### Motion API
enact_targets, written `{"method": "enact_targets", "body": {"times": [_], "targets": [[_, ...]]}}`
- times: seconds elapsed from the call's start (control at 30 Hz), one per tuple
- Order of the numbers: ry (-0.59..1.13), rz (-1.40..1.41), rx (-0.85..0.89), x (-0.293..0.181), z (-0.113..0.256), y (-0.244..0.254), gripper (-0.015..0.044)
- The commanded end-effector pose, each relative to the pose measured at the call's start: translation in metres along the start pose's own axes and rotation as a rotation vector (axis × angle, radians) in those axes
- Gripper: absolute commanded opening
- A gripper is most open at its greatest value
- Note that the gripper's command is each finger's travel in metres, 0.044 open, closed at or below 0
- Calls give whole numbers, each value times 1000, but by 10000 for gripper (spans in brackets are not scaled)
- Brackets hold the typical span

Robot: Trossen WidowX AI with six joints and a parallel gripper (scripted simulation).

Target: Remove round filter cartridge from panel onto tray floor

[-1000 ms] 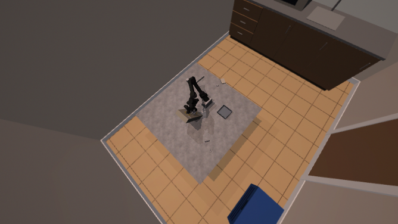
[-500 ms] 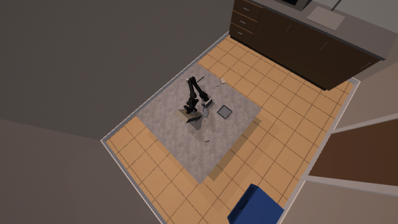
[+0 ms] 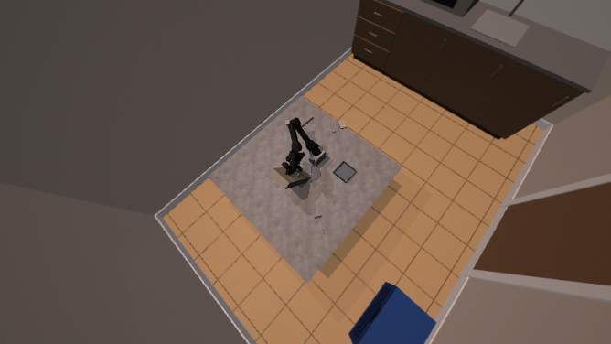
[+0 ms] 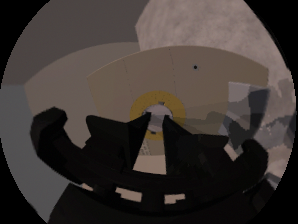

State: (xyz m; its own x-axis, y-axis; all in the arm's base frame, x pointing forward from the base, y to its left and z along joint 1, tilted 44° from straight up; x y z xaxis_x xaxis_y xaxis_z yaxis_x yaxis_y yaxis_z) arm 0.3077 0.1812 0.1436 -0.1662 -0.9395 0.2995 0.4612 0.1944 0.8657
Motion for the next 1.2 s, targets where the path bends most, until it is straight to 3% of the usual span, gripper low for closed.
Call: {"method": "enact_targets", "body": {"times": [0.0, 0.5, 0.8, 0.87, 1.17], "targets": [[0, -1, -7, 0, -5, -1, 101], [0, -1, -7, 0, -8, -1, 101], [1, 4, 4, 0, -1, 0, 41], [1, 4, 4, 0, -1, 0, 0], [0, 204, -5, 0, -7, -1, 0]]}}
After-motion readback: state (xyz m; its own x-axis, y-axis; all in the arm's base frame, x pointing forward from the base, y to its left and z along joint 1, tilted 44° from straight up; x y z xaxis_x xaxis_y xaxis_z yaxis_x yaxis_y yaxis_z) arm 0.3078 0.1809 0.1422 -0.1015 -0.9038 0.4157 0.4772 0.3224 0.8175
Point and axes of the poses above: the point midway between the two fingers, 35 mm back from their tips, its own z axis back along the fingers, its own y axis across the jaws, x = y × z, the point moved 2 cm from there along z, back along the fingers, and after that the axes turned 12 degrees about -z, right-handed, at the moved point
